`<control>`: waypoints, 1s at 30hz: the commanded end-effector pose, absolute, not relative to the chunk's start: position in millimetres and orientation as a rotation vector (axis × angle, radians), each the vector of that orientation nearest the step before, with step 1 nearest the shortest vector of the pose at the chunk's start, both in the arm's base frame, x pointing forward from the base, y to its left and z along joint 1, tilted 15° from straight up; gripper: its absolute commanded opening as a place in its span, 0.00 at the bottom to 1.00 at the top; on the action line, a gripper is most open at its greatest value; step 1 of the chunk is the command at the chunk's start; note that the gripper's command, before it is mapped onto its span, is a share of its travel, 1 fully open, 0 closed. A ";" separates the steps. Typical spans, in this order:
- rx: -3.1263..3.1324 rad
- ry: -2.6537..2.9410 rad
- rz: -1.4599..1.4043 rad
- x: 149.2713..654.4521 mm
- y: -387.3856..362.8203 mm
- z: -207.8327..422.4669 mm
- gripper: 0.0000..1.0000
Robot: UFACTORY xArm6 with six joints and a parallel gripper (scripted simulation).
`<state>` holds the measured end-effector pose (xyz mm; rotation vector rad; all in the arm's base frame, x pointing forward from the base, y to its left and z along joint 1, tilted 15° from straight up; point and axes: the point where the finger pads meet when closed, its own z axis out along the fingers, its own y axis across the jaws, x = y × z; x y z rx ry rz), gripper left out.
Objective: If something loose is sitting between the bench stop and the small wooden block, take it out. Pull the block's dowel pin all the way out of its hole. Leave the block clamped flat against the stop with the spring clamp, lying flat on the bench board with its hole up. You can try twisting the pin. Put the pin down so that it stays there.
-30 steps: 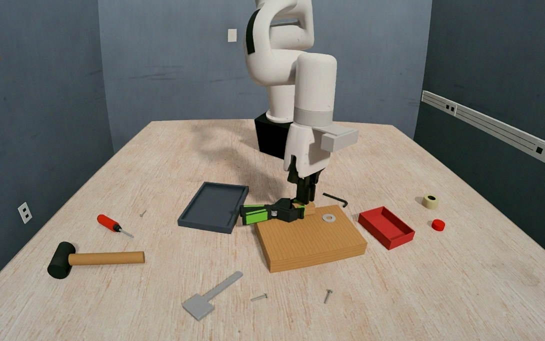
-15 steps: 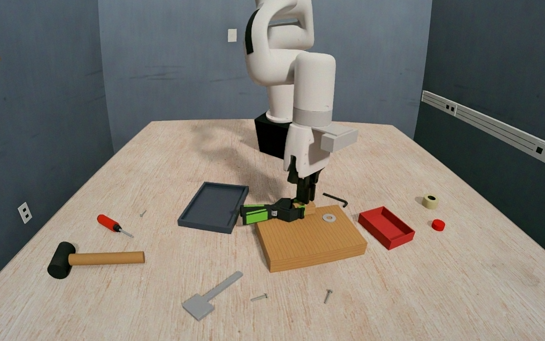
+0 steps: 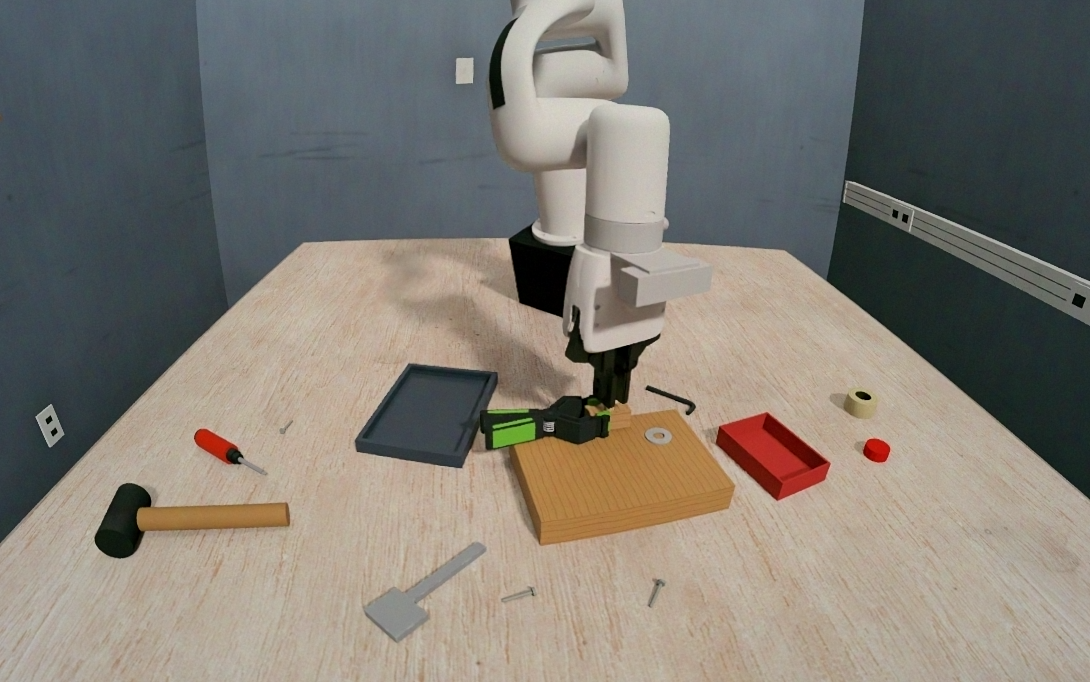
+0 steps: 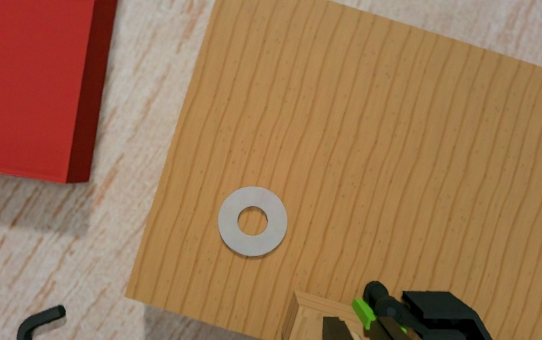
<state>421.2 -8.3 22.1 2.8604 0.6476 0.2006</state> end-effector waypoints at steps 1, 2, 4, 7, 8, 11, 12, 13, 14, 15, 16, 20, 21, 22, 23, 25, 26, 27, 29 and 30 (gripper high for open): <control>2.889 0.483 0.228 422.4 -8.1 23.3 0.00; 2.895 0.452 0.232 422.4 -8.1 23.3 0.00; 2.907 0.392 0.238 422.4 -8.1 23.4 0.00; 2.922 0.300 0.248 422.4 -8.0 23.4 0.00; 2.922 0.300 0.248 422.4 -8.0 23.4 0.00; 2.931 0.238 0.254 422.4 -8.0 23.5 0.00; 2.935 0.208 0.257 422.4 -8.0 23.5 0.00; 2.939 0.177 0.260 422.4 -8.0 23.5 0.00; 2.942 0.146 0.263 422.4 -8.0 23.5 0.00; 2.945 0.115 0.266 422.4 -8.0 23.5 0.00; 2.948 0.084 0.269 422.4 -8.0 23.6 0.00; 2.955 -0.040 0.281 422.4 -8.0 23.6 0.00; 2.956 -0.071 0.284 422.4 -8.0 23.6 0.00; 2.957 -0.102 0.286 422.4 -8.0 23.7 0.00; 2.958 -0.133 0.289 422.4 -8.0 23.7 0.00; 2.958 -0.164 0.292 422.4 -8.0 23.7 0.00; 2.958 -0.164 0.292 422.4 -8.0 23.7 0.00; 2.958 -0.195 0.295 422.4 -8.0 23.7 0.00; 2.957 -0.257 0.300 422.3 -8.0 23.8 0.00; 2.956 -0.288 0.303 422.3 -8.0 23.8 0.00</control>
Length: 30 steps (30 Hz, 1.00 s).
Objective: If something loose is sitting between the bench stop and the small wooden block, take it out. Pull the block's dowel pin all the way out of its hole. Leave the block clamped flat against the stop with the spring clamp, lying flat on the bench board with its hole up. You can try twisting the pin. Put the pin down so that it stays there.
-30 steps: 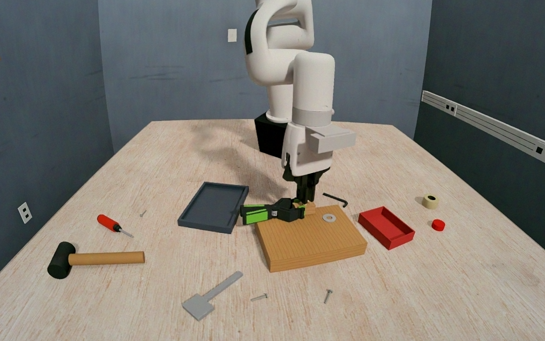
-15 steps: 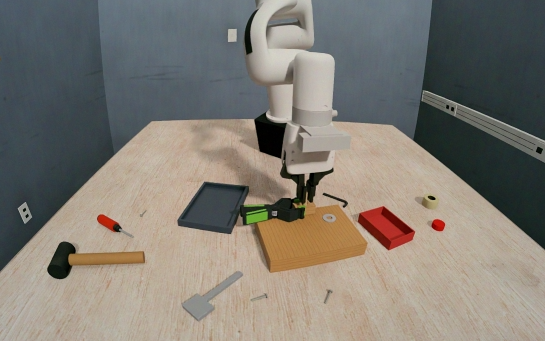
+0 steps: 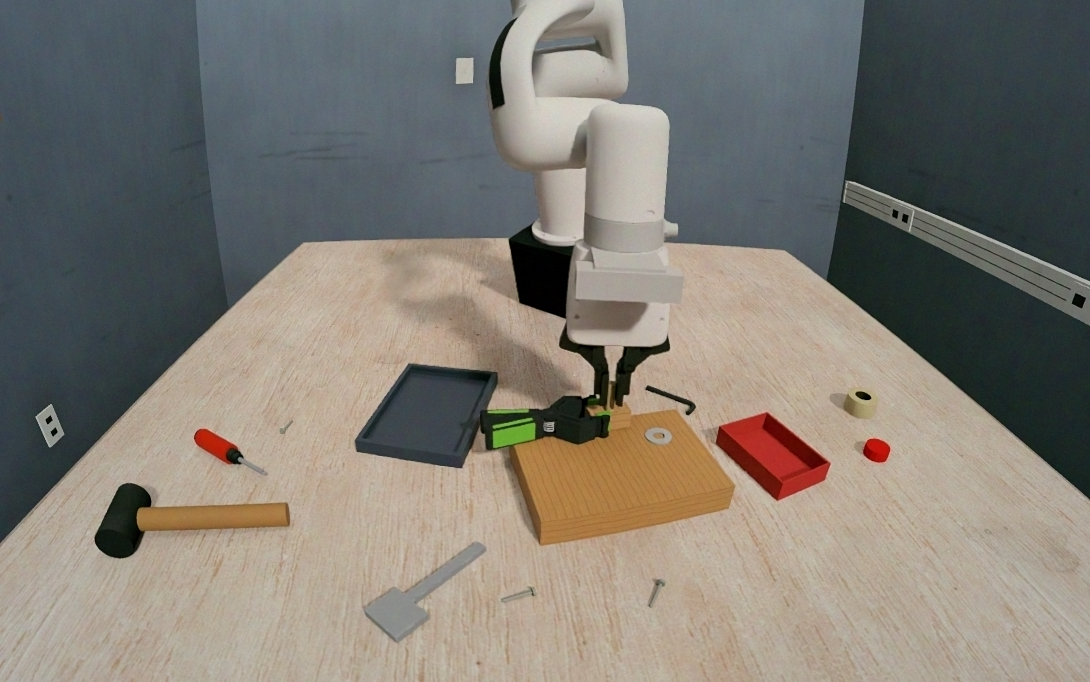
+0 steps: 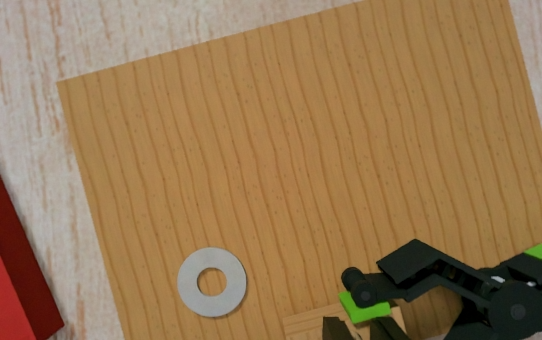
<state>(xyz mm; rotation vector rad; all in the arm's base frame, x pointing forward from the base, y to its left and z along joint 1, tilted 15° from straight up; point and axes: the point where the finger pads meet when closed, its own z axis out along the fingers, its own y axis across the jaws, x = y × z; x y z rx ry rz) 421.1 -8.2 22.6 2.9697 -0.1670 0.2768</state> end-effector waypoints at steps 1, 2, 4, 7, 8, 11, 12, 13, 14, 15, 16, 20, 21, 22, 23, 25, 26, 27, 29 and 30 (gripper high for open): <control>2.955 -0.319 0.305 422.3 -8.0 23.8 0.00; 2.953 -0.350 0.308 422.3 -8.0 23.8 0.00; 2.949 -0.411 0.313 422.3 -8.0 23.9 0.00; 2.940 -0.504 0.320 422.3 -8.0 24.0 0.00; 2.937 -0.535 0.323 422.3 -7.9 24.0 0.00; 2.925 -0.627 0.330 422.3 -7.9 24.1 0.00; 2.925 -0.627 0.330 422.3 -7.9 24.1 0.00; 2.925 -0.627 0.330 422.3 -7.9 24.1 0.00; 2.920 -0.658 0.332 422.3 -7.9 24.1 0.00; 2.915 -0.689 0.334 422.3 -7.9 24.1 0.00; 2.910 -0.719 0.336 422.3 -7.9 24.2 0.00; 2.901 -0.766 0.340 422.2 -7.8 24.6 0.00; 2.907 -0.736 0.338 422.2 -7.8 24.7 0.00; 2.912 -0.706 0.335 422.2 -7.8 24.7 0.00; 2.917 -0.676 0.333 422.2 -7.8 24.8 0.00; 2.926 -0.616 0.329 422.1 -7.8 24.8 0.00; 2.930 -0.586 0.327 422.1 -7.8 24.9 0.00; 2.934 -0.556 0.324 422.1 -7.8 24.9 0.00; 2.938 -0.526 0.322 422.1 -7.8 24.9 0.00; 2.938 -0.526 0.322 422.1 -7.8 24.9 0.00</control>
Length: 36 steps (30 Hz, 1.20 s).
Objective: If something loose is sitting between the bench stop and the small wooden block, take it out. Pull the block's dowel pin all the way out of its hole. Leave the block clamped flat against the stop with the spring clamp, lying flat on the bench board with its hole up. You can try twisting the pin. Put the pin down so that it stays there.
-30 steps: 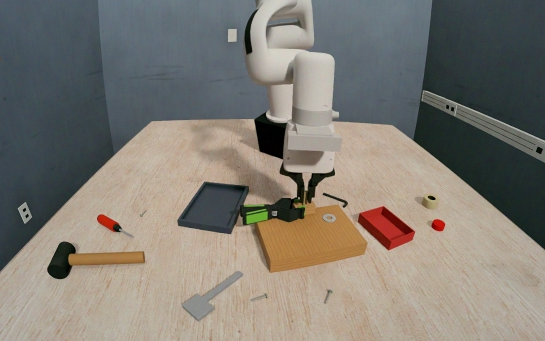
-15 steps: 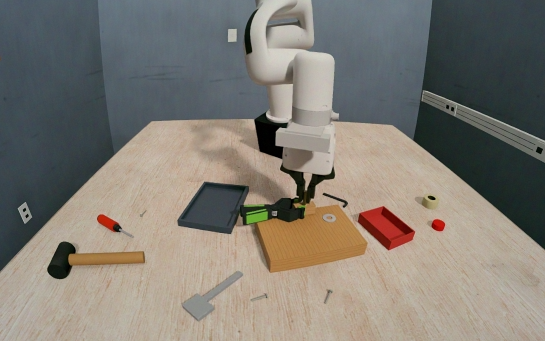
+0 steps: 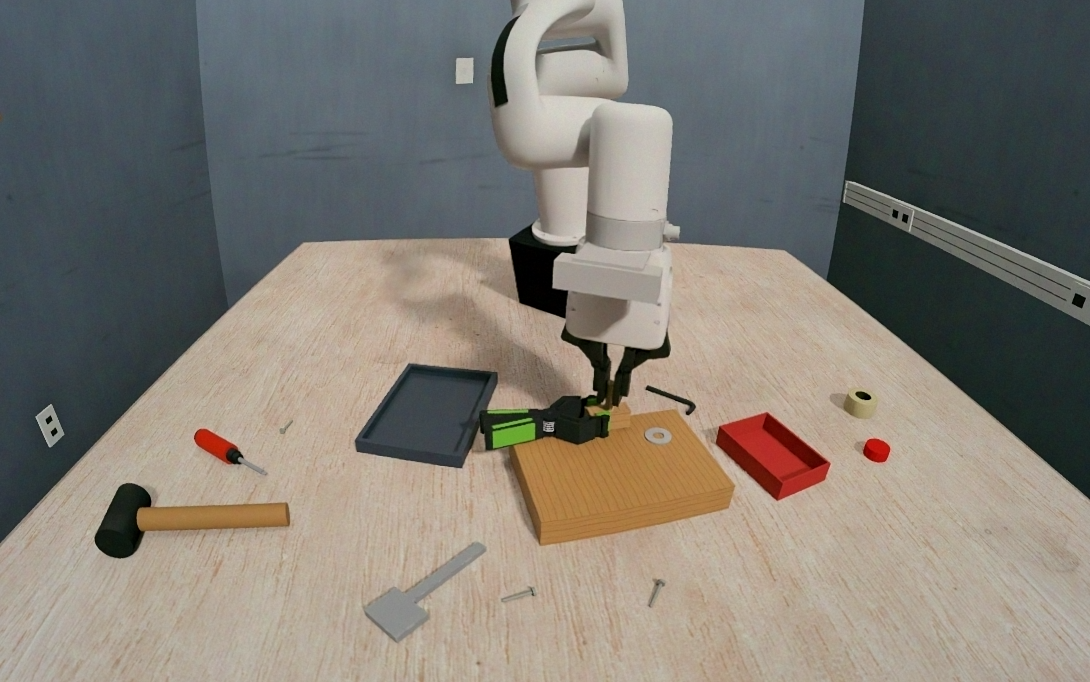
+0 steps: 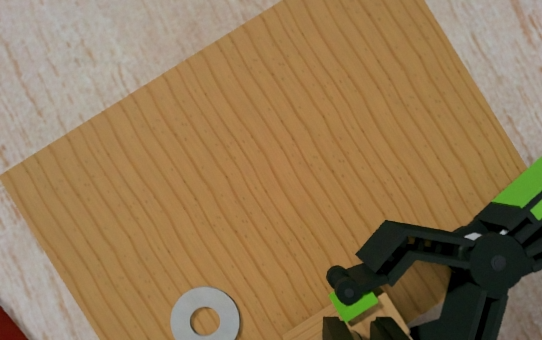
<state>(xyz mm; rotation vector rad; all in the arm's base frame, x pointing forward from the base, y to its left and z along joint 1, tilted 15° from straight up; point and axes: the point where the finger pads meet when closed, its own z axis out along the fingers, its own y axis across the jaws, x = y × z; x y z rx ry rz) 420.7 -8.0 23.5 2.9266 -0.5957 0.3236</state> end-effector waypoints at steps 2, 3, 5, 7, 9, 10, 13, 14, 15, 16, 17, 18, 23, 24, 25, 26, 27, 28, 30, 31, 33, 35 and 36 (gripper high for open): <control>2.944 -0.466 0.317 422.1 -7.8 25.0 0.00; 2.947 -0.436 0.315 422.1 -7.8 25.0 0.00; 2.951 -0.376 0.310 422.1 -7.8 25.0 0.00; 2.955 -0.317 0.305 422.1 -7.8 25.1 0.00; 2.957 -0.257 0.300 422.1 -7.7 25.1 0.00; 2.957 -0.227 0.297 422.1 -7.7 25.1 0.00; 2.958 -0.139 0.290 422.1 -7.7 25.2 0.00; 2.957 -0.109 0.287 422.1 -7.7 25.2 0.00; 2.957 -0.080 0.284 422.1 -7.7 25.2 0.00; 2.957 -0.080 0.284 422.1 -7.7 25.2 0.00; 2.957 -0.080 0.284 422.1 -7.7 25.2 0.00; 2.956 -0.050 0.282 422.1 -7.7 25.3 0.00; 2.947 0.095 0.268 422.1 -7.7 25.3 0.00; 2.944 0.124 0.265 422.0 -7.7 25.4 0.00; 2.941 0.153 0.262 422.0 -7.7 25.4 0.00; 2.938 0.182 0.260 422.0 -7.7 25.4 0.00; 2.935 0.211 0.257 422.0 -7.7 25.4 0.00; 2.931 0.239 0.254 422.0 -7.7 25.4 0.00; 2.923 0.296 0.248 422.0 -7.7 25.5 0.00; 2.918 0.324 0.245 422.0 -7.7 25.5 0.00; 2.914 0.353 0.242 422.0 -7.7 25.5 0.00; 2.909 0.381 0.239 422.0 -7.7 25.5 0.00; 2.904 0.409 0.236 422.0 -7.7 25.5 0.00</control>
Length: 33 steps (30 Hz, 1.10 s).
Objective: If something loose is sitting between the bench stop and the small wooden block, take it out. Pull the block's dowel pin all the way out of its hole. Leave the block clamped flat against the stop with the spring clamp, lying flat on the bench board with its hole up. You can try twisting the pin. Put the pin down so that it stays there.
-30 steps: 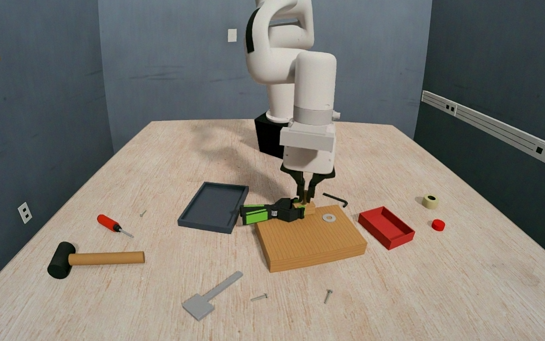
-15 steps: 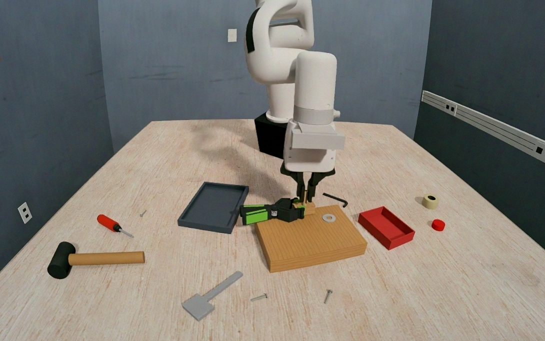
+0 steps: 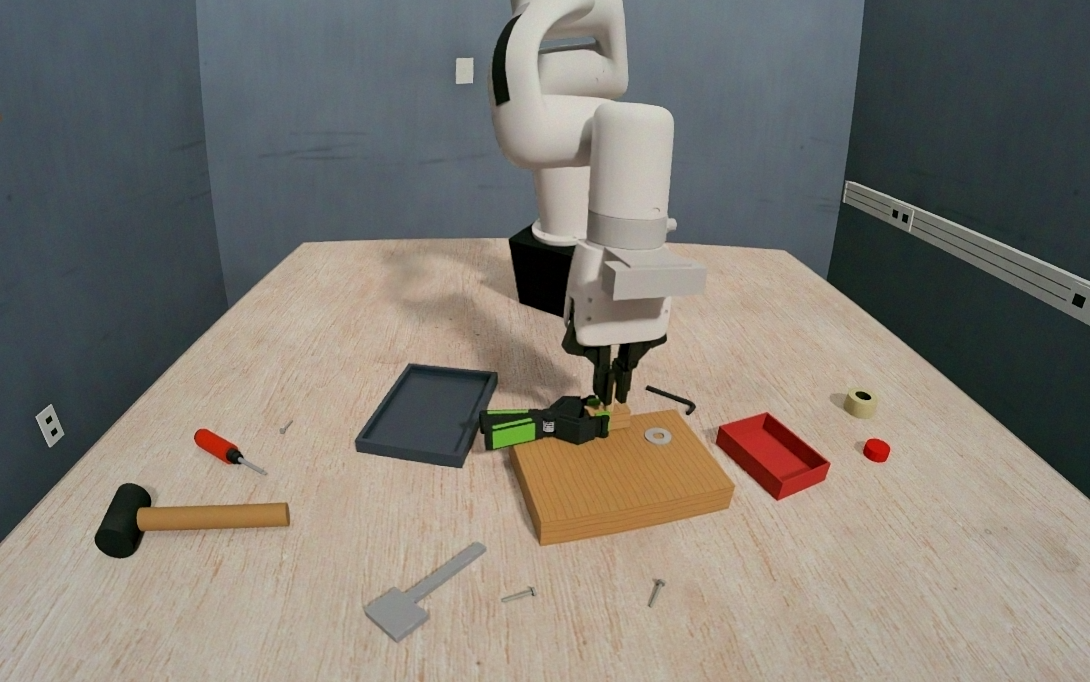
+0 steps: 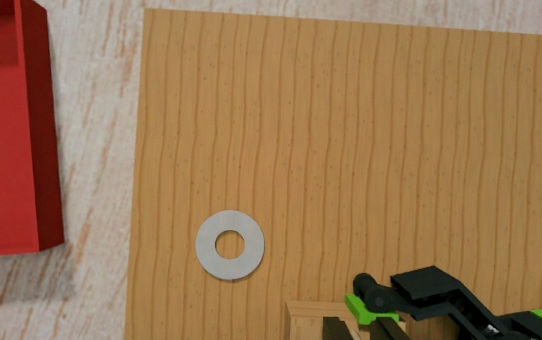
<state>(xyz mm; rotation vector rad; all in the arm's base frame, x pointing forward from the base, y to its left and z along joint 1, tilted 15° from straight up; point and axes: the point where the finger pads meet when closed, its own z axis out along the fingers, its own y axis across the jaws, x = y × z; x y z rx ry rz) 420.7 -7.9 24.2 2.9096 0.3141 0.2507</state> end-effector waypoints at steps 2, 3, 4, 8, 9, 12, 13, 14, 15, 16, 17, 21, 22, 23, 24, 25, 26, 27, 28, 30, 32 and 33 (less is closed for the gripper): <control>2.893 0.464 0.230 422.0 -7.7 25.6 0.00; 2.887 0.492 0.227 422.0 -7.7 25.6 0.00; 2.881 0.520 0.224 422.0 -7.7 25.6 0.00; 2.854 0.629 0.212 422.0 -7.6 25.7 0.00; 2.847 0.656 0.209 422.0 -7.6 25.7 0.00; 2.824 0.736 0.200 422.0 -7.6 25.8 0.00; 2.816 0.762 0.197 422.0 -7.6 25.8 0.00; 2.816 0.762 0.197 422.0 -7.6 25.8 0.00; 2.816 0.762 0.197 422.0 -7.6 25.8 0.00; 2.807 0.789 0.194 422.0 -7.6 25.8 0.00; 2.799 0.815 0.191 422.0 -7.6 25.8 0.00; 2.762 0.918 0.178 421.9 -7.6 25.9 0.00; 2.753 0.944 0.175 421.9 -7.6 25.9 0.00; 2.743 0.969 0.172 421.9 -7.6 26.0 0.00; 2.733 0.994 0.169 421.9 -7.6 26.0 0.00; 2.723 1.019 0.165 421.9 -7.6 26.0 0.00; 2.712 1.044 0.162 421.9 -7.6 26.0 0.00; 2.702 1.069 0.159 421.9 -7.6 26.1 0.00; 2.691 1.093 0.156 421.9 -7.6 26.1 0.00; 2.669 1.142 0.150 421.9 -7.6 26.2 0.00; 2.669 1.142 0.150 421.9 -7.6 26.2 0.00; 2.658 1.166 0.146 421.9 -7.5 26.2 0.00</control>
